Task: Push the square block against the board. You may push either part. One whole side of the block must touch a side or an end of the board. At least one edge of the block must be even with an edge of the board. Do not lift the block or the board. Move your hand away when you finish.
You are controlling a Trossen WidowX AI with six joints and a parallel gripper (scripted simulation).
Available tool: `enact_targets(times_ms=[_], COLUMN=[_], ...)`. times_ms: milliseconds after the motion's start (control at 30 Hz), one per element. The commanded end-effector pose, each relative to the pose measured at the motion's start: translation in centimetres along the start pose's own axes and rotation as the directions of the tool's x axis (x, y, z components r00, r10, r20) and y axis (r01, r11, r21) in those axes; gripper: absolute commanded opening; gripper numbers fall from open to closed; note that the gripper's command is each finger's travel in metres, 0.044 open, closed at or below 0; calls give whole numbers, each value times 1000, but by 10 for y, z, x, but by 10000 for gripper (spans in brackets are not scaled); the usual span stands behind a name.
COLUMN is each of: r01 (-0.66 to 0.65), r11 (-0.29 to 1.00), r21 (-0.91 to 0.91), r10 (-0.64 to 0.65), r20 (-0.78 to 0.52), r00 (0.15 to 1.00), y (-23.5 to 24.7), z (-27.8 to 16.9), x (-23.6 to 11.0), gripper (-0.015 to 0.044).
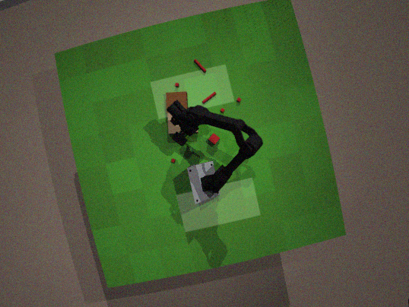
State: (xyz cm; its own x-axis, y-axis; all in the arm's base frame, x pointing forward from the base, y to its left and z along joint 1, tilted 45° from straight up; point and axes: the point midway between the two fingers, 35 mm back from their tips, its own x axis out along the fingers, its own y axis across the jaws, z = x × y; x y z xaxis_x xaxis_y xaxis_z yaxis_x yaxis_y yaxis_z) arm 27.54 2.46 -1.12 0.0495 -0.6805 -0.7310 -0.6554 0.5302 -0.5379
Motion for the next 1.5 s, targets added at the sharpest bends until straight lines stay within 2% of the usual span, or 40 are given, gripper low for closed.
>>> enact_targets(times_ms=[0,367,600,700,767,1467], r01=[10,12,12,13,13,13], r11=[990,882,880,880,880,880], r21=[-144,-471,-475,-475,-475,-475], r10=[-9,-20,-20,-22,-23,-22], r20=[4,-12,-12,-13,-15,-13], r00=[1000,1000,1000,1000,1000,1000], y=[-22,-67,-68,-69,-69,-59], z=[-3,-22,-22,-23,-24,-4], x=[-3,-2,1,41,53,53], gripper=[0,0,0,0,0,0])
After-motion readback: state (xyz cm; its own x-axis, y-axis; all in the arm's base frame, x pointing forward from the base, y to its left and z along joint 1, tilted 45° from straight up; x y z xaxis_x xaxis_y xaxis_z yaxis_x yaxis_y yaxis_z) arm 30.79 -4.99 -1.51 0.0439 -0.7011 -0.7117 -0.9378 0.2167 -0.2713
